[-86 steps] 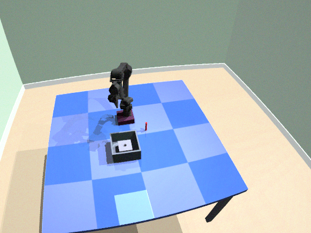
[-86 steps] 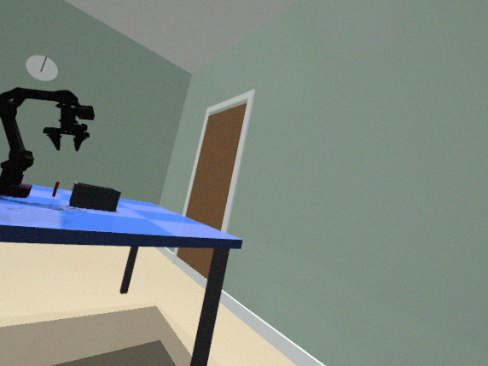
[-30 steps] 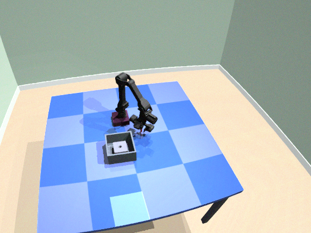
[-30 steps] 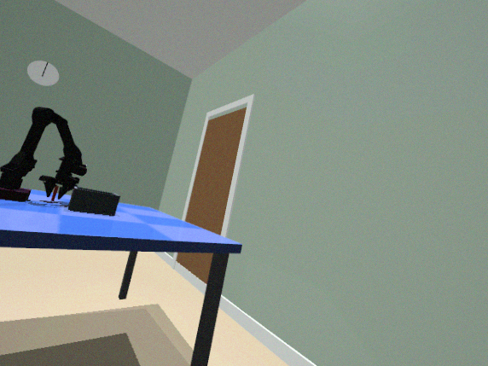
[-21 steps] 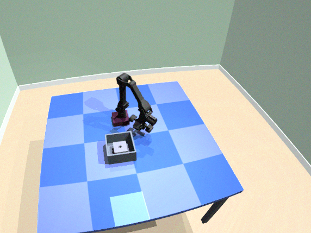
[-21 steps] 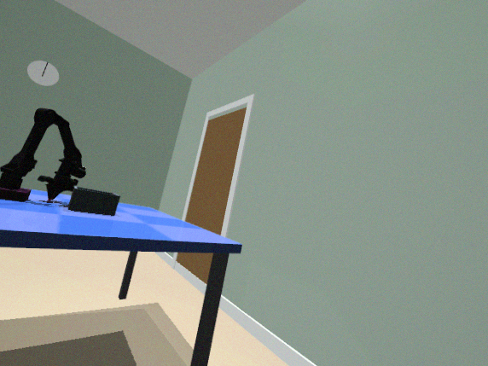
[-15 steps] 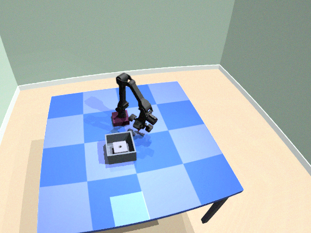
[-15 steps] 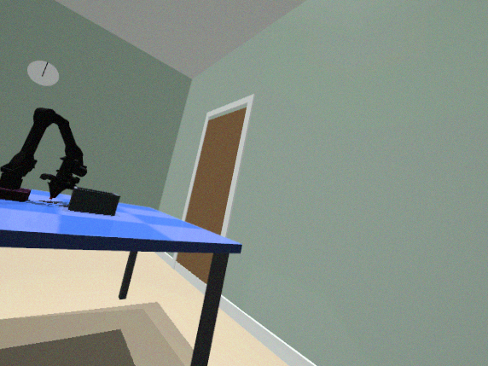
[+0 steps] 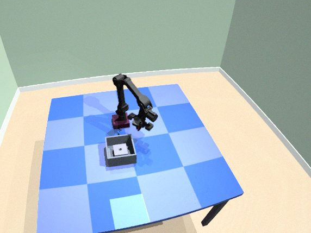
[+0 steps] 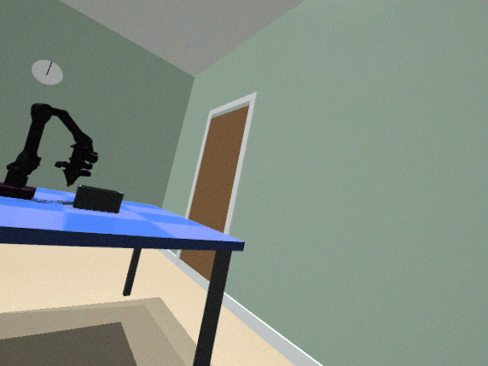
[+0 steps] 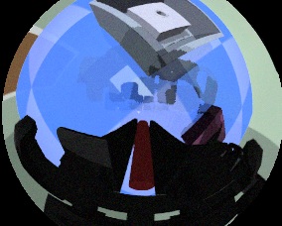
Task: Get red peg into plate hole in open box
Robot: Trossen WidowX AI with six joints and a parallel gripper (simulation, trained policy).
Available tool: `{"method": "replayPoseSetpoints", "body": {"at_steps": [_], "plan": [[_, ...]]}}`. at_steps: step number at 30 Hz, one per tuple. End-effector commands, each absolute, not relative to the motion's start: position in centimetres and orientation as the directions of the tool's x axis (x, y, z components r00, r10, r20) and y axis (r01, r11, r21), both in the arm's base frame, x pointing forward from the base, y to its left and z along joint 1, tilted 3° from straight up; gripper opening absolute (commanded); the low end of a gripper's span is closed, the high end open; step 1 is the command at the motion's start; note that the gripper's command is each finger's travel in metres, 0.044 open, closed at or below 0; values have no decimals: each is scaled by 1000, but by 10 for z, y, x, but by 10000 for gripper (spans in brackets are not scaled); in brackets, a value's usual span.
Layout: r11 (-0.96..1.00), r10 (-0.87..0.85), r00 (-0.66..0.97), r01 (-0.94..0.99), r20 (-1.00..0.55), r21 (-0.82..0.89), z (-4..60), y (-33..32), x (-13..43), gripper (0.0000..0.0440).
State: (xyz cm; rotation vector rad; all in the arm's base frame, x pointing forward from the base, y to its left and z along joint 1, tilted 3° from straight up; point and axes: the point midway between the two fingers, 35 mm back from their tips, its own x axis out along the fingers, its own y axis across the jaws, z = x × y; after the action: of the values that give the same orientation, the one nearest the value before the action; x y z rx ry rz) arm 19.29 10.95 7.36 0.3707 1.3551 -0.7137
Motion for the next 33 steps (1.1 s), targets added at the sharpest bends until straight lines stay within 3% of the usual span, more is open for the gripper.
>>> {"method": "replayPoseSetpoints", "body": {"at_steps": [1,16,33], "plan": [[730,-248,83,671,-965,-130,89,107,202,0],[610,-283,156,791,-946,-52,125,68,249,0],[542,-306,174,840,-936,-22,120,4,304,0]]}}
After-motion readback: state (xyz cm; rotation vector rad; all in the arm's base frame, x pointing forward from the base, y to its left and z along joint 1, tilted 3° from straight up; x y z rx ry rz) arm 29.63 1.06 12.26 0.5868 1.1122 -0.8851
